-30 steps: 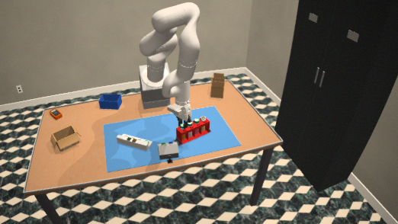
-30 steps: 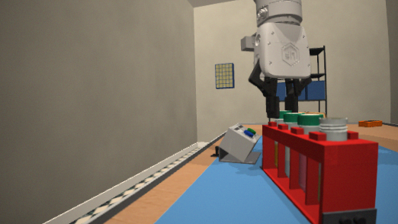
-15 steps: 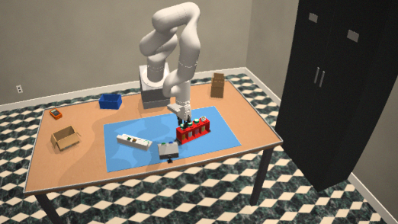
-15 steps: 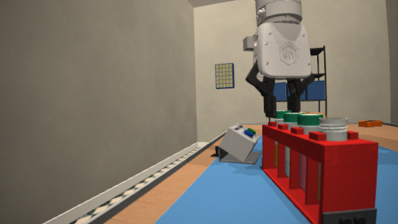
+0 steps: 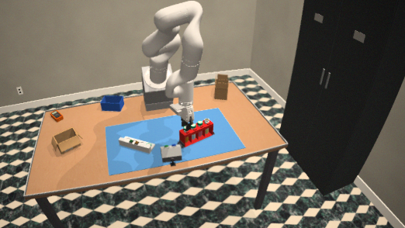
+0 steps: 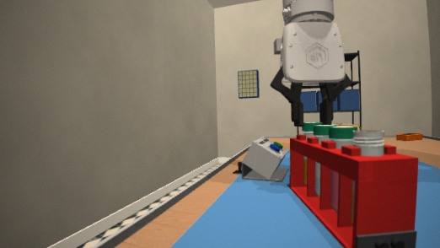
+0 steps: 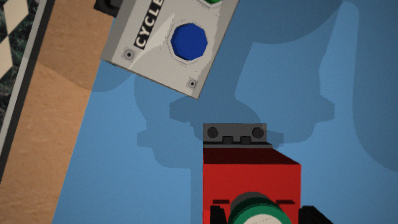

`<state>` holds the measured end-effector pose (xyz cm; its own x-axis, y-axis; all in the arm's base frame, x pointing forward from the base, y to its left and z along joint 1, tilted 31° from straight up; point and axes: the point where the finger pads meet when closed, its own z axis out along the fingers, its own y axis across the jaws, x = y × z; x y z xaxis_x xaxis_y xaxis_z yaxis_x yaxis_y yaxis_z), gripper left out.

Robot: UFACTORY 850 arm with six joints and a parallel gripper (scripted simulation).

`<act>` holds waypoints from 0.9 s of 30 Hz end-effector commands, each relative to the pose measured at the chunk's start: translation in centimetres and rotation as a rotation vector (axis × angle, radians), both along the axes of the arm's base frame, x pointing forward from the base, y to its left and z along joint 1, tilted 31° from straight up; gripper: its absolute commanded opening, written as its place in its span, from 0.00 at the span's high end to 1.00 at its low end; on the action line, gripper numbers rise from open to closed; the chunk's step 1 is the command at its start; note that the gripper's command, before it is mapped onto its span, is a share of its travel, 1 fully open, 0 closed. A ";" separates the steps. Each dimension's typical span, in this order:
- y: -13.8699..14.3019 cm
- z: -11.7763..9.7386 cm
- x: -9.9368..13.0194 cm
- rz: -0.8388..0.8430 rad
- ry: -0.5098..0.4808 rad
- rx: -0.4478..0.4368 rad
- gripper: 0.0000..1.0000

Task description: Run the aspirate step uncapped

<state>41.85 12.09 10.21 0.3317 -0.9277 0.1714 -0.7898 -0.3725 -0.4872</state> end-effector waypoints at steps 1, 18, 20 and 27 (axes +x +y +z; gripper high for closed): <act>0.0 0.1 0.0 0.000 -0.001 0.001 0.54; 0.0 0.6 -0.3 0.000 -0.001 0.001 1.00; 0.0 1.1 -0.6 0.000 -0.001 0.001 1.00; -0.1 2.9 -1.7 0.000 -0.001 0.001 1.00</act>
